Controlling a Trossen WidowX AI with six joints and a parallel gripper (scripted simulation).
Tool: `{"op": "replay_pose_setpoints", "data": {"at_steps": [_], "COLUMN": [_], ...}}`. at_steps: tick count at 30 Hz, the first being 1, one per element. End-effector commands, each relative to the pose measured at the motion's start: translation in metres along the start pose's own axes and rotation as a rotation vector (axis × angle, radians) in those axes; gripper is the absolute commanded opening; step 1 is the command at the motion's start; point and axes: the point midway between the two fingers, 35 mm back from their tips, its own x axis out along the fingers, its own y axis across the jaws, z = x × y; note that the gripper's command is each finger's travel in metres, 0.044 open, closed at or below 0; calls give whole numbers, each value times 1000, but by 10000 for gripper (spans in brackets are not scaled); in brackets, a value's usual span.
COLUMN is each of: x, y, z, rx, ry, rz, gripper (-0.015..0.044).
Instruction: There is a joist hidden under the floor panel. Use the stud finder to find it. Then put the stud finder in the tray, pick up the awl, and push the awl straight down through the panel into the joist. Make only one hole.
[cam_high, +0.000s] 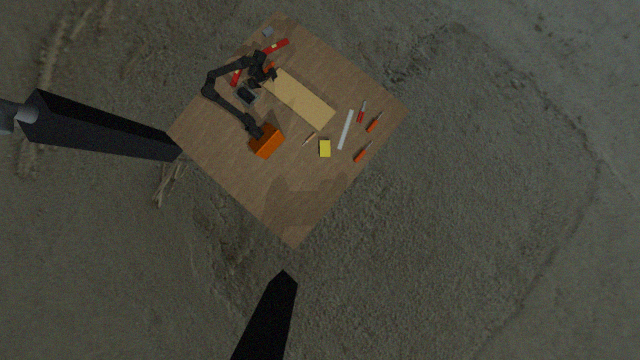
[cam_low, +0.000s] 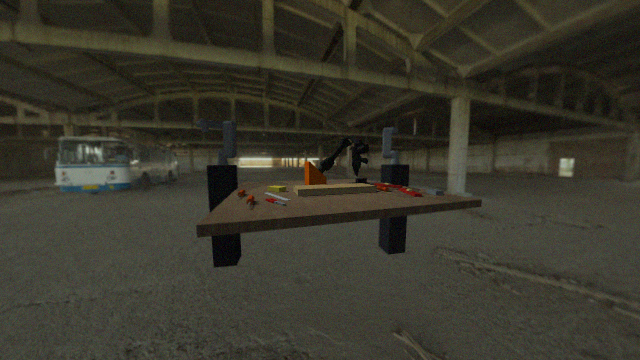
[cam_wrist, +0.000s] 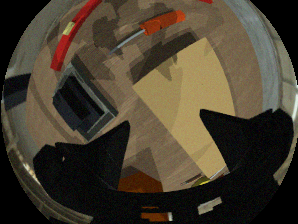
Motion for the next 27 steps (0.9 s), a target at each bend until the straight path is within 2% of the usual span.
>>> {"op": "replay_pose_setpoints", "data": {"at_steps": [1,6,15,27], "x": [1,2,-2,20], "y": [-46,-99,-174,-178], "z": [-25,-71,-205,-390], "rx": [136,307,679,1115], "ry": [48,110,205,213], "rz": [-47,-71,-73,51], "gripper": [440,440,440,440]}}
